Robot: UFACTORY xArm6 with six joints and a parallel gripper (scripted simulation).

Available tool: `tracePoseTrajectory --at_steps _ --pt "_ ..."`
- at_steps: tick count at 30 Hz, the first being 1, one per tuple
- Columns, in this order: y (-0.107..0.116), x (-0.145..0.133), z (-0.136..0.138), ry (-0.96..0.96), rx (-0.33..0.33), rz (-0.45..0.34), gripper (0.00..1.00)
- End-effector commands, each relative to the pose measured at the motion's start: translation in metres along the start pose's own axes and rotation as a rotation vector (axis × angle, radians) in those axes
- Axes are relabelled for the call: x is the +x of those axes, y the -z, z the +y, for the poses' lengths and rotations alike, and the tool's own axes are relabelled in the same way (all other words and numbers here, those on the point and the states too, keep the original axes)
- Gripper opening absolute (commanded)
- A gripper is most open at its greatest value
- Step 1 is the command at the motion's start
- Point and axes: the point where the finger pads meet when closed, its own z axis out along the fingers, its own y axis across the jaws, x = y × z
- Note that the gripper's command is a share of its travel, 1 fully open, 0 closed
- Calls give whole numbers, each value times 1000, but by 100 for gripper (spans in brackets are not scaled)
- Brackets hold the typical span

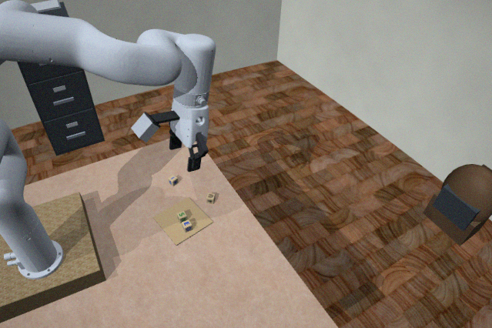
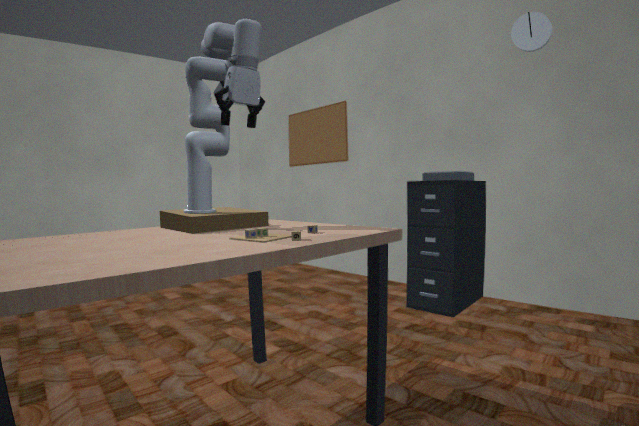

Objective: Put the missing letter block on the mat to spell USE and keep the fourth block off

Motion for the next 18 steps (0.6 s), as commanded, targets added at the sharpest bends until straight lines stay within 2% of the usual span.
tracePoseTrajectory --at_steps 1,2,3,5,7,9,10,12,13,15,17,18 --pt "-17 -34 34 -23 -48 97 100" --pt "-17 -34 34 -23 -48 97 100" --pt "-29 -46 52 -32 -63 144 100" --pt "-31 -48 55 -33 -65 151 100" --pt "-57 -67 91 -50 -83 244 100" --pt "-62 -70 98 -53 -85 263 100" --pt "-78 -78 120 -63 -87 317 100" --pt "-78 -79 120 -63 -87 318 100" --pt "-95 -85 141 -72 -86 372 100" --pt "-95 -85 141 -72 -86 372 100" --pt "-126 -90 179 -88 -74 466 100" --pt "-126 -90 179 -88 -74 466 100"
